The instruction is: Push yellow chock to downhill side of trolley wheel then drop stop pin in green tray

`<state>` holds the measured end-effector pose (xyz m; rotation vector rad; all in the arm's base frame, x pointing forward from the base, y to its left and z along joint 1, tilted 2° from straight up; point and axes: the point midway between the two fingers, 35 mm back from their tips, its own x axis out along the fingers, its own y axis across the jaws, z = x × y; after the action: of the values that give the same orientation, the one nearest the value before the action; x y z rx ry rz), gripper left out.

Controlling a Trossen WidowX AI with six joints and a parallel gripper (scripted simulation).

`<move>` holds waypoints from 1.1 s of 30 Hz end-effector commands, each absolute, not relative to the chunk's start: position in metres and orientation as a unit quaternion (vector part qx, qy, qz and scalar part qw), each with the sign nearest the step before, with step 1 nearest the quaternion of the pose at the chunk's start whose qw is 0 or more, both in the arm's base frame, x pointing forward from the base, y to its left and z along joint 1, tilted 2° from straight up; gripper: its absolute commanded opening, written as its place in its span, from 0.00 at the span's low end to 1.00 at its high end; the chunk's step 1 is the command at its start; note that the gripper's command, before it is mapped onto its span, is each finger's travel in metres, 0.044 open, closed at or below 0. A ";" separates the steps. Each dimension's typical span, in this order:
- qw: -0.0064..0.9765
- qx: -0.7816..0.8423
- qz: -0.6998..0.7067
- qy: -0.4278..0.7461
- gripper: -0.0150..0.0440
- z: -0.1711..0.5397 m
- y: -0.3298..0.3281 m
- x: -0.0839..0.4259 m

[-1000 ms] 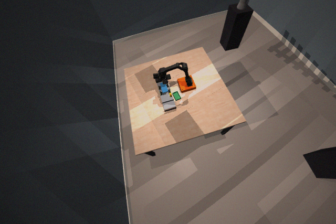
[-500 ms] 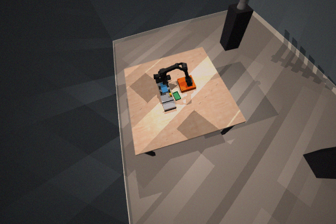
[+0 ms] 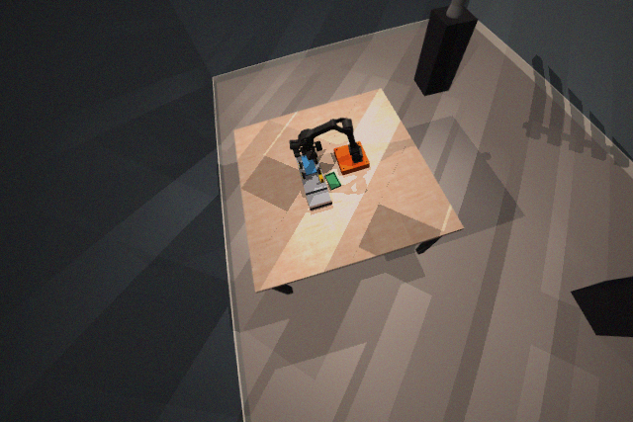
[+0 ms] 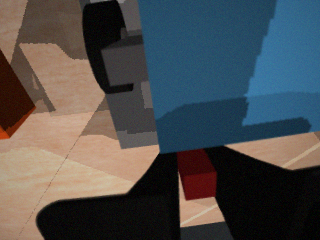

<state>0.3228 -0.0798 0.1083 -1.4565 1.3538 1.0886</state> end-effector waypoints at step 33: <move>0.422 -0.583 0.435 0.541 0.25 0.126 -0.077 0.320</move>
<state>0.3204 -0.0765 0.1212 -1.4581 1.3555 1.0995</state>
